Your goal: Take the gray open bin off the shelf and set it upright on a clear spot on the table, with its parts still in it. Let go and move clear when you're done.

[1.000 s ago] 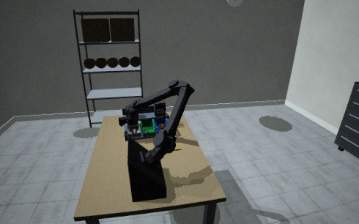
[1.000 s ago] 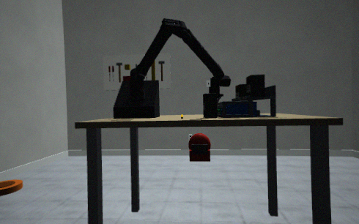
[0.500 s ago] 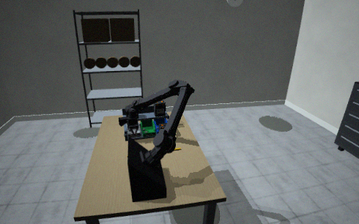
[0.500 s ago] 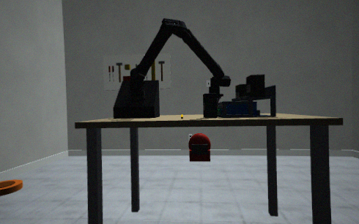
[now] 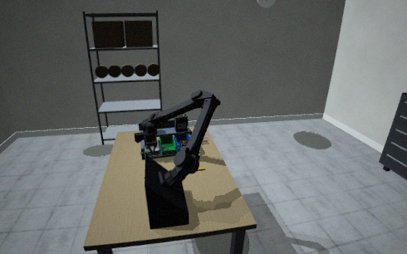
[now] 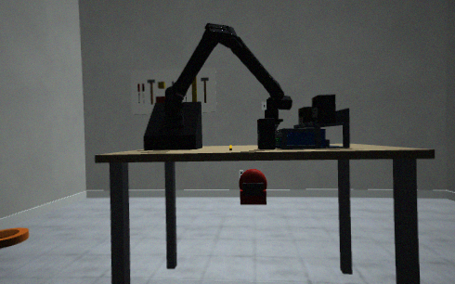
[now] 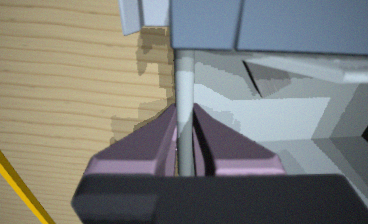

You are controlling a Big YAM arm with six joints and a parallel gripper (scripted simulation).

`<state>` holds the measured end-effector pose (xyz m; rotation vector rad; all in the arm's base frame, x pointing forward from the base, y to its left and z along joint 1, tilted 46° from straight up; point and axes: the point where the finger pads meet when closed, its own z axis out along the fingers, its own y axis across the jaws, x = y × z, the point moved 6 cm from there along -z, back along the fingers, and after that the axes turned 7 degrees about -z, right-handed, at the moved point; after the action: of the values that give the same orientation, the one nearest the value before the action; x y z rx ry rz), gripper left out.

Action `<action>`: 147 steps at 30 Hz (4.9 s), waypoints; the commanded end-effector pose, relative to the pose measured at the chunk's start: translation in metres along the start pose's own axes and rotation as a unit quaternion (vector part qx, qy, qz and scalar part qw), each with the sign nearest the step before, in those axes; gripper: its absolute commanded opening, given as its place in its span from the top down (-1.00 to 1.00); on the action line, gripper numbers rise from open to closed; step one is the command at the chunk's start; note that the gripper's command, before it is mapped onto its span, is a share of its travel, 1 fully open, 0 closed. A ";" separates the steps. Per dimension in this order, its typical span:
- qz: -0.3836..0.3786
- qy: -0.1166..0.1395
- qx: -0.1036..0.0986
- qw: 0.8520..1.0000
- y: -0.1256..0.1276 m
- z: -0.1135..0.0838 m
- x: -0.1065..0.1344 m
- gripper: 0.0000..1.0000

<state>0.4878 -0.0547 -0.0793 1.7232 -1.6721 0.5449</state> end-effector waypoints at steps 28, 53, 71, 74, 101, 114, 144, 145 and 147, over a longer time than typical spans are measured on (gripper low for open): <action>0.022 -0.002 0.044 0.999 -0.023 -0.042 0.009 1.00; 0.022 -0.002 0.044 0.999 -0.023 -0.042 0.009 1.00; 0.022 -0.002 0.044 0.999 -0.023 -0.042 0.009 1.00; 0.022 -0.002 0.044 0.999 -0.023 -0.042 0.009 1.00; 0.013 -0.001 0.035 0.999 -0.004 -0.032 0.002 1.00; 0.015 -0.001 0.035 0.999 0.013 -0.031 -0.001 1.00; 0.015 -0.002 0.034 0.999 0.092 -0.025 -0.011 1.00; 0.015 -0.002 0.034 0.999 0.095 -0.024 -0.012 1.00; 0.015 -0.002 0.034 0.999 0.097 -0.024 -0.012 1.00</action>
<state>0.3814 -0.0396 -0.0700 1.7267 -1.6626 0.5402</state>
